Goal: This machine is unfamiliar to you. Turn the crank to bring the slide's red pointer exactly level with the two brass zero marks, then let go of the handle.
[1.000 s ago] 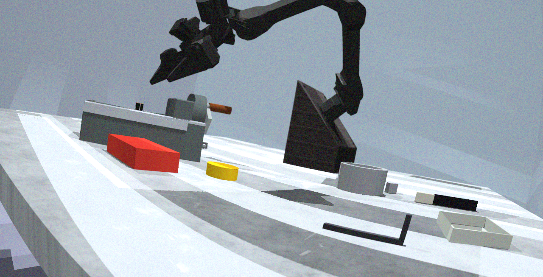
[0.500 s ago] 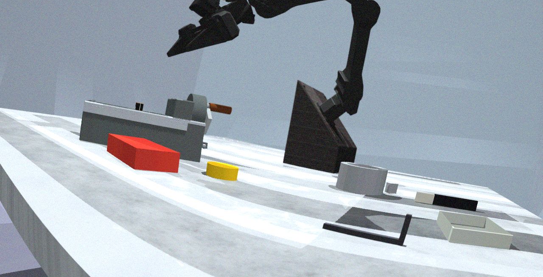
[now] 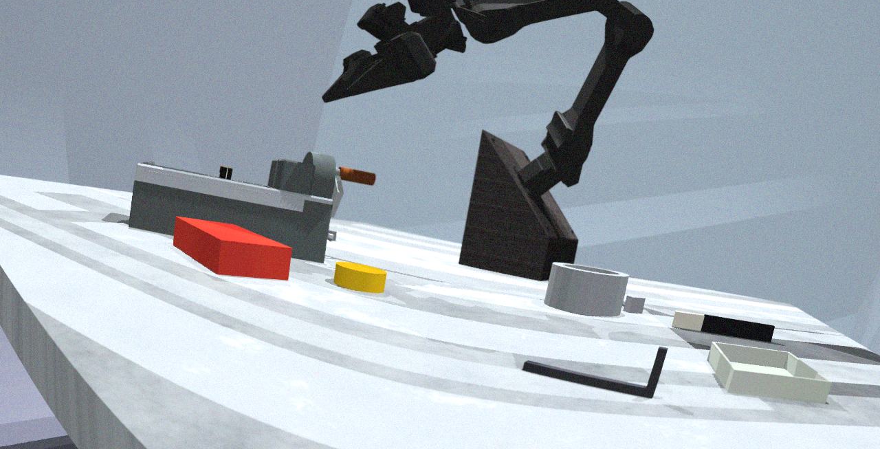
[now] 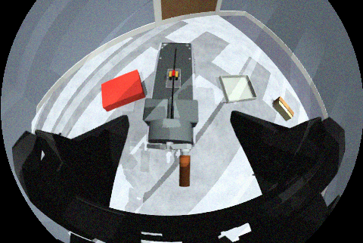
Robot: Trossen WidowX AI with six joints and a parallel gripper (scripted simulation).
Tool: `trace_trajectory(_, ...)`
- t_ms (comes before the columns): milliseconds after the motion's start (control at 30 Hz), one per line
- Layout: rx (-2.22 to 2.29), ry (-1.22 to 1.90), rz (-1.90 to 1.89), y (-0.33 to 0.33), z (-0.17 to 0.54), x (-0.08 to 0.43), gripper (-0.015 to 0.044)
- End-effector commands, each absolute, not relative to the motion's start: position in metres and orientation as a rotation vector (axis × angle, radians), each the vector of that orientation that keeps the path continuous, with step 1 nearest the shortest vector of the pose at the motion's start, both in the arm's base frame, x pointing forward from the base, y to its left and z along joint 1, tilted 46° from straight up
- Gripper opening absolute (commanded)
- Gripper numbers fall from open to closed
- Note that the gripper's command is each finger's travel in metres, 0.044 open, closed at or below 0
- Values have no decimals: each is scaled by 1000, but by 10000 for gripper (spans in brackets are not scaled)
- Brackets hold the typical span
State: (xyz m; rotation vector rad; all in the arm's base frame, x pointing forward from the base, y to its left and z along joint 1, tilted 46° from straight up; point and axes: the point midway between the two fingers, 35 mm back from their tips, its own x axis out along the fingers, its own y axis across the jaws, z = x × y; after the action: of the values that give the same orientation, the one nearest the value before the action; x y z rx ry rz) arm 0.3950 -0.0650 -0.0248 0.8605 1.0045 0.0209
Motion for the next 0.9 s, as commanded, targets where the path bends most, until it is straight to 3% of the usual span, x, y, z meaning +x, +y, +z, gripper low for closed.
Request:
trace_trajectory(0,869,1017,-23,-61,-22,376,440)
trace_trajectory(867,875,1028,-62,-13,-64,351,440)
